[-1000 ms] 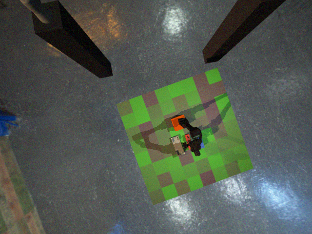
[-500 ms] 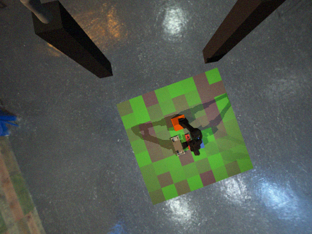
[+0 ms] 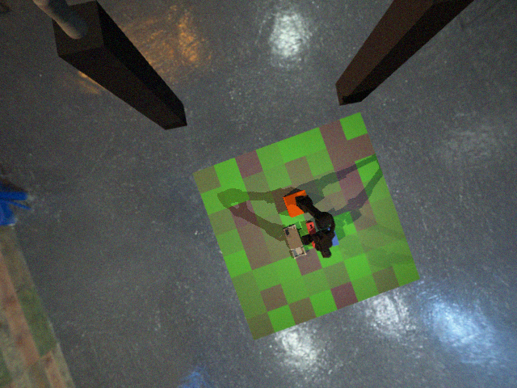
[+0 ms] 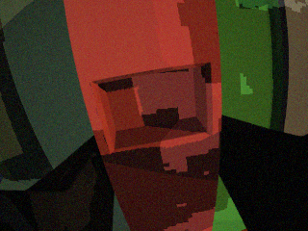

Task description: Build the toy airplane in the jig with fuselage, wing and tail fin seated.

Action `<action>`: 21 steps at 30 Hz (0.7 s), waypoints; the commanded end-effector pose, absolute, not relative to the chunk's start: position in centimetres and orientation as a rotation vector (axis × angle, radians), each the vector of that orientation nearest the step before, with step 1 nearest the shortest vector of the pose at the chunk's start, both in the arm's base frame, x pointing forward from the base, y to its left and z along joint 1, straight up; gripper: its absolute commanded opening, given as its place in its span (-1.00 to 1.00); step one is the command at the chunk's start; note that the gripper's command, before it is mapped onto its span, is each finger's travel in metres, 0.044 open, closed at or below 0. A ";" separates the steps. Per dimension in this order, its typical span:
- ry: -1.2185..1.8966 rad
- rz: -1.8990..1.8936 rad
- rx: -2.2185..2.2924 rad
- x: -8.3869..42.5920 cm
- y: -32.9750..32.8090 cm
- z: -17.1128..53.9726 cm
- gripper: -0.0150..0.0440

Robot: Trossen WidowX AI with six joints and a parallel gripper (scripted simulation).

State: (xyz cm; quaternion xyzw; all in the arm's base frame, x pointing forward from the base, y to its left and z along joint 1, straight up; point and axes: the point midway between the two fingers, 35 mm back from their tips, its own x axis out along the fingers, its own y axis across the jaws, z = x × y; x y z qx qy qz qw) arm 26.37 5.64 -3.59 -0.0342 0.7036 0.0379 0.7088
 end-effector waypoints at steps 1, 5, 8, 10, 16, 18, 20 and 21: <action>1.549 0.084 -0.068 27.0 5.8 -2.3 -0.49; 1.548 0.084 -0.068 27.2 5.8 -1.1 -0.49; 1.548 0.085 -0.069 27.3 5.9 -0.2 -0.49; 1.547 0.085 -0.069 27.3 5.9 0.4 -0.49; 1.547 0.086 -0.069 27.4 5.9 2.2 -0.49; 1.547 0.085 -0.069 27.3 5.9 2.9 -0.49; 1.547 0.085 -0.069 27.3 5.8 3.5 -0.49; 1.547 0.085 -0.069 27.3 5.8 3.8 -0.49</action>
